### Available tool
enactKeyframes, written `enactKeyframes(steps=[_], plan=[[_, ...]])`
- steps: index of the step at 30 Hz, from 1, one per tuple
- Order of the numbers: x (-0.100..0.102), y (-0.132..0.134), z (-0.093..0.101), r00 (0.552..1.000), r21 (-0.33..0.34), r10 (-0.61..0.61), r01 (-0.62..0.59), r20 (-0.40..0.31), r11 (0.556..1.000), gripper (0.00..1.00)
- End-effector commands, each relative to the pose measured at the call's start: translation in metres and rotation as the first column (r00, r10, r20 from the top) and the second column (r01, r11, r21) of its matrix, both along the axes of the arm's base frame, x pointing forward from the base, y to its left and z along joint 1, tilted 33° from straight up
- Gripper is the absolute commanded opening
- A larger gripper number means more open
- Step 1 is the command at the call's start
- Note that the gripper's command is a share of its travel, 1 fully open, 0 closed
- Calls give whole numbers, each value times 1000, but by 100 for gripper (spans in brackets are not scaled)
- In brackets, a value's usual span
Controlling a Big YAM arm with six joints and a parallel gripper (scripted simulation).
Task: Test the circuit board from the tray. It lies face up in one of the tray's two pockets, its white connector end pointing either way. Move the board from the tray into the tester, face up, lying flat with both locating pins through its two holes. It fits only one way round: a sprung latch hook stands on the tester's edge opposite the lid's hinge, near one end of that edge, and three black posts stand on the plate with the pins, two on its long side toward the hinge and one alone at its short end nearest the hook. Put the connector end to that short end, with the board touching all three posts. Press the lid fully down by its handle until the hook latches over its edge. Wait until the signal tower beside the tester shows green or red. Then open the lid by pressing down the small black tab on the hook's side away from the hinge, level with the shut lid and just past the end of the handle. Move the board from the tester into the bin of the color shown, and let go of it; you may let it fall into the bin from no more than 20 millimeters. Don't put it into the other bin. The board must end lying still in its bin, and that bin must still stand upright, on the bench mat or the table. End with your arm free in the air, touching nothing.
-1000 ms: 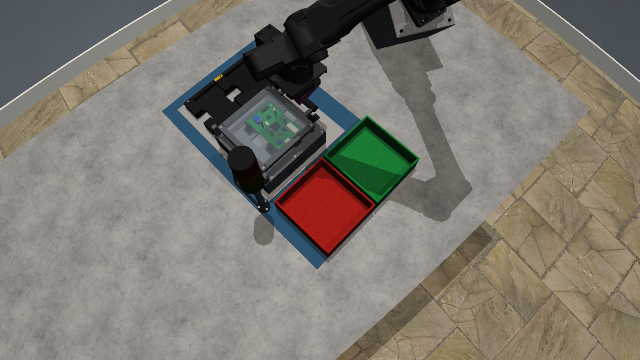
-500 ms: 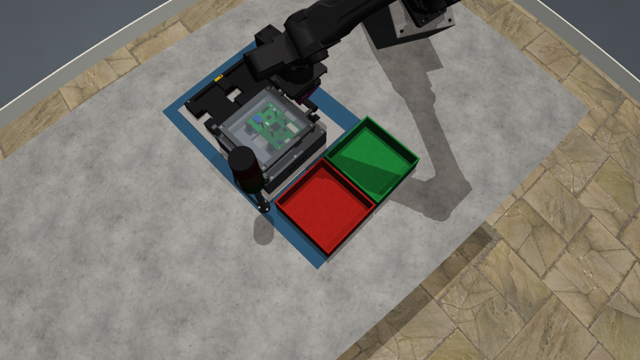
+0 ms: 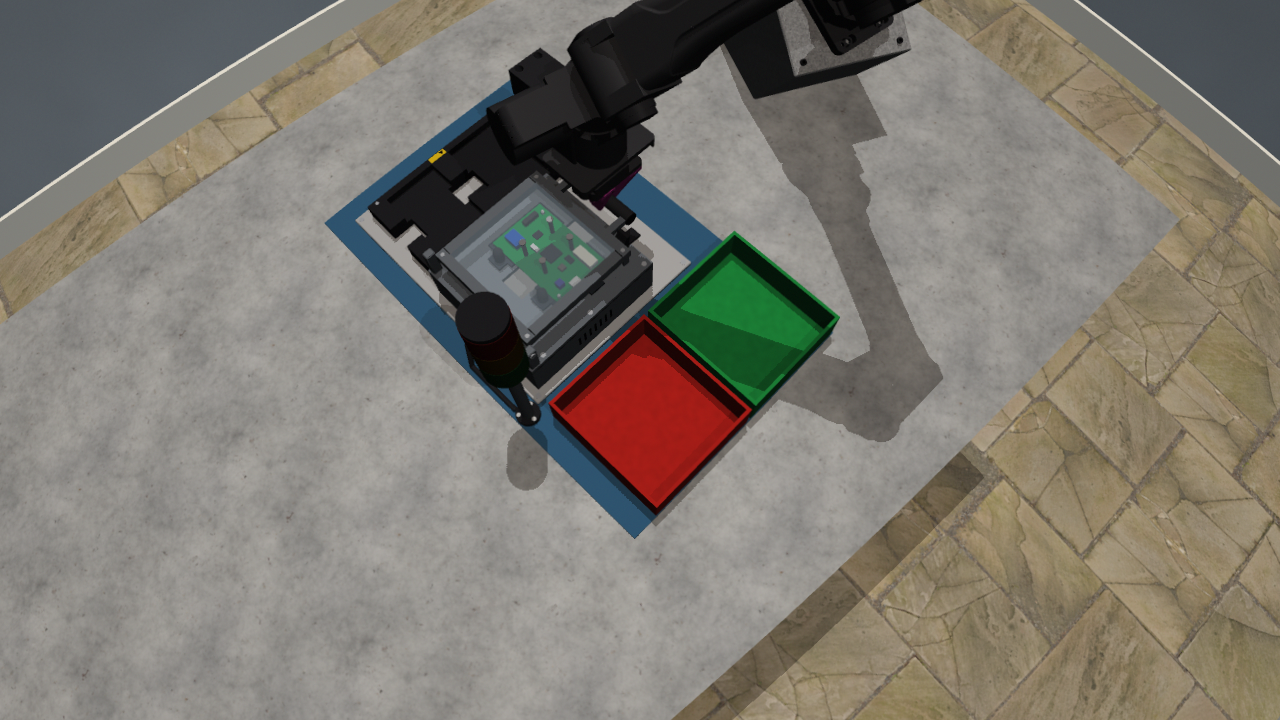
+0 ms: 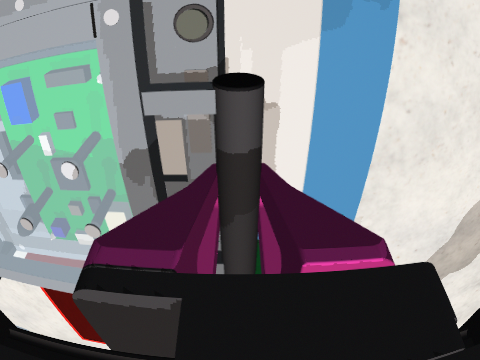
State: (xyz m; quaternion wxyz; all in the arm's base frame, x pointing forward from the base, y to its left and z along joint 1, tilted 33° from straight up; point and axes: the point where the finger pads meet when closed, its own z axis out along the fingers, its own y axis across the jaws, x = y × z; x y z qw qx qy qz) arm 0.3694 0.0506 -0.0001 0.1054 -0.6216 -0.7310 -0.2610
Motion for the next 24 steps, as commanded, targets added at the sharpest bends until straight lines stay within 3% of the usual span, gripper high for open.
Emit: enactKeyframes(steps=[1,24], plan=[[17,10,-9,1000,-3,12,-12,16,1000,0],[18,12,-12,1000,-3,12,-12,16,1000,0]])
